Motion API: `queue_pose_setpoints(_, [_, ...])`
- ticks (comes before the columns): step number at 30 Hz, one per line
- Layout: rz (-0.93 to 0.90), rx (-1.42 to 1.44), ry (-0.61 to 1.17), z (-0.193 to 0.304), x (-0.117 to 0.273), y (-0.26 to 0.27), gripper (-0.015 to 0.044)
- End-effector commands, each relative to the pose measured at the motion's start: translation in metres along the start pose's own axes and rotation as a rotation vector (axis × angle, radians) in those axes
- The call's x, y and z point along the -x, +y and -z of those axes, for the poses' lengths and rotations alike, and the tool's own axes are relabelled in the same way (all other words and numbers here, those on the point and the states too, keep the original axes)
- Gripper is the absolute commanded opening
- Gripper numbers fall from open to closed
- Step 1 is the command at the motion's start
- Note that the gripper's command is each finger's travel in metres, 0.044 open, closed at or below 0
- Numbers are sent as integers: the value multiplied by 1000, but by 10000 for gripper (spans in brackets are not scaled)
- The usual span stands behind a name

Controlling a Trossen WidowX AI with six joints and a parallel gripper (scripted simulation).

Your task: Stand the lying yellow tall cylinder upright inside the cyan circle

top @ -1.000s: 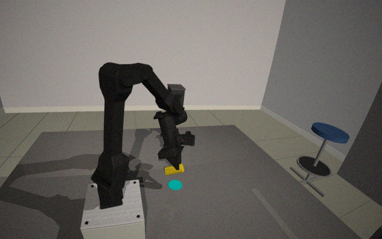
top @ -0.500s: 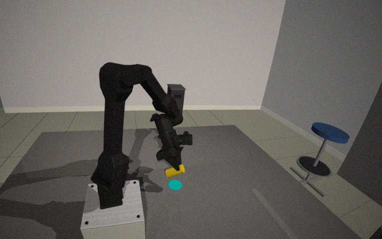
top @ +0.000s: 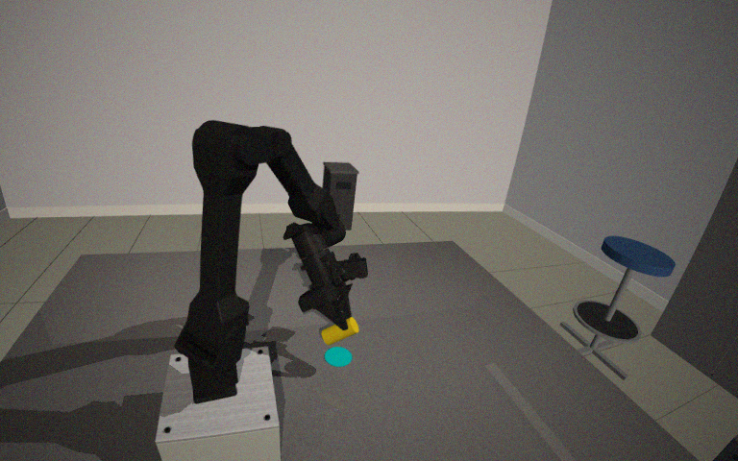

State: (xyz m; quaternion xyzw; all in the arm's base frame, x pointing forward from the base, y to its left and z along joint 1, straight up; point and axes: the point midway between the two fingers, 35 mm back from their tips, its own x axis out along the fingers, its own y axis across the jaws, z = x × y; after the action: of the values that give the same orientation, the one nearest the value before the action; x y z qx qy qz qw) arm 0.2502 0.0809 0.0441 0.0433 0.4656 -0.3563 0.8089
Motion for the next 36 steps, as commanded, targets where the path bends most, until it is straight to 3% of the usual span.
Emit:
queue_pose_setpoints(1, [4,-3,-28,0,0,-1,105])
queue_pose_setpoints(36, [-4,-44,-272,2,3,-1,105])
